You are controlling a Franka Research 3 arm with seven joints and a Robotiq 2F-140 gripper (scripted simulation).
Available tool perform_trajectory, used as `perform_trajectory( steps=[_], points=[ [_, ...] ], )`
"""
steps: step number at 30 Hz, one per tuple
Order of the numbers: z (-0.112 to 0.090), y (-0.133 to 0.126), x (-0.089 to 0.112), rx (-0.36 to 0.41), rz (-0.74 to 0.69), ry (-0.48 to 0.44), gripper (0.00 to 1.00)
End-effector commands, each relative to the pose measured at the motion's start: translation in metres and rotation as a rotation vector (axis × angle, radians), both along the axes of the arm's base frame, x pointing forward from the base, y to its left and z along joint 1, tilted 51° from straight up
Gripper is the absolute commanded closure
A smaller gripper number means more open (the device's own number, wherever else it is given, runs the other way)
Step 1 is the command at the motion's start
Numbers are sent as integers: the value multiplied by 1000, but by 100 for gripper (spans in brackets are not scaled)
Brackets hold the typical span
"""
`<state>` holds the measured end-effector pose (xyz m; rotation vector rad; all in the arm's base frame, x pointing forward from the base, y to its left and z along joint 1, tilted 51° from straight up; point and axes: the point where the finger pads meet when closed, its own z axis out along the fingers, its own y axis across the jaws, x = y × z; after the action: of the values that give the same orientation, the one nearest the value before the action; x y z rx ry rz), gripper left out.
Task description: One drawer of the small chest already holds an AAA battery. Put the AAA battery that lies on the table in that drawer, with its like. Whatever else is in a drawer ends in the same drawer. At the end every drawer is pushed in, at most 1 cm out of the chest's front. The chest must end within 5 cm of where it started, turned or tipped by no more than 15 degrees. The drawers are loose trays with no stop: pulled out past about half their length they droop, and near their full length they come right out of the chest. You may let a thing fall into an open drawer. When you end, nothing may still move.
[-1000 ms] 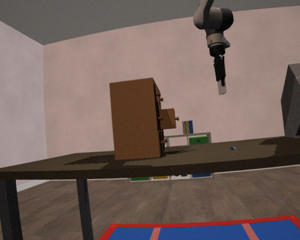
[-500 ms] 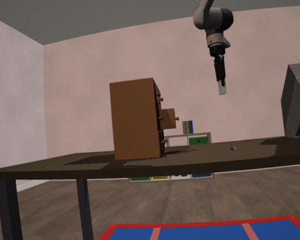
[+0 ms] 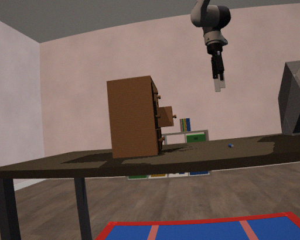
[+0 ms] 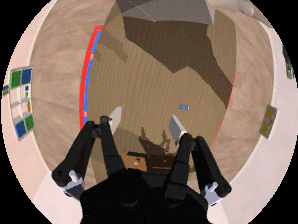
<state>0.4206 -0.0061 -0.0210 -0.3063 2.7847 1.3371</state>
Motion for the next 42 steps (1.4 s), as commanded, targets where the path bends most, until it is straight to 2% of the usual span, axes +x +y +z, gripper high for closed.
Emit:
perform_trajectory(
  steps=[1, 19, 23, 28, 30, 37, 42],
  points=[
    [0, 0, 0, 0, 0, 0, 0],
    [4, -5, 0, 0, -2, 6, 0],
    [22, -27, 2, 0, -2, 6, 0],
    [55, -68, 5, 0, -2, 6, 0],
    [55, -68, 5, 0, -2, 6, 0],
    [87, -108, 8, 0, -2, 6, 0],
    [93, -115, 8, 0, -2, 6, 0]
  ],
)
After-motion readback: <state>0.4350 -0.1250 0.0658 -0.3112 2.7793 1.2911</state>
